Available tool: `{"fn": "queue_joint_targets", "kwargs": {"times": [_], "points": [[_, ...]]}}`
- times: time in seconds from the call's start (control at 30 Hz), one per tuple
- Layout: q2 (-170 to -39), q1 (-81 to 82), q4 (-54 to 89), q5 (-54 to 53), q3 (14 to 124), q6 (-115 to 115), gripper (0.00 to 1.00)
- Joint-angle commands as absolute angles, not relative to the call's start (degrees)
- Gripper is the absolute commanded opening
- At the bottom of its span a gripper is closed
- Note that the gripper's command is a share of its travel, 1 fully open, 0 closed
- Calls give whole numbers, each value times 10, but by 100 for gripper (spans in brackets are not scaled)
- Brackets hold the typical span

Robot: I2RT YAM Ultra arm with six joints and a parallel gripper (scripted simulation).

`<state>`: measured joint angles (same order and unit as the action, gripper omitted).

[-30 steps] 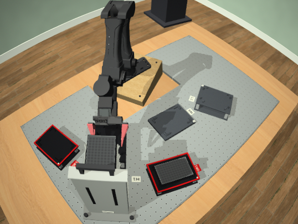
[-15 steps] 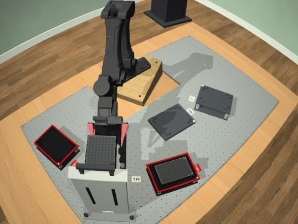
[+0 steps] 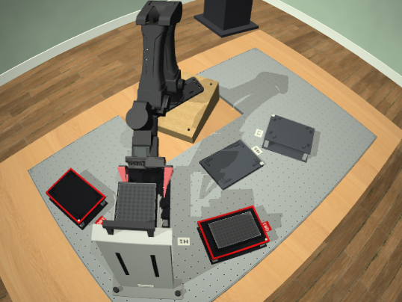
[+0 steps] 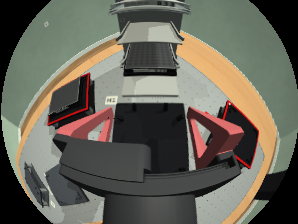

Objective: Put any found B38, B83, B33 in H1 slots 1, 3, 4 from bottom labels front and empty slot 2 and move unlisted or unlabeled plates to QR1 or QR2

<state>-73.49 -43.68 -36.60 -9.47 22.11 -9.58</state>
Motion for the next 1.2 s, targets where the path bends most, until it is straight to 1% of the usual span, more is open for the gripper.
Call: {"fn": "queue_joint_targets", "kwargs": {"times": [0.0, 0.53, 1.17], "points": [[-733, -436, -368, -95, 224, -95, 100], [-733, -436, -368, -95, 224, -95, 100], [-662, -454, -348, -112, 171, -100, 100]]}}
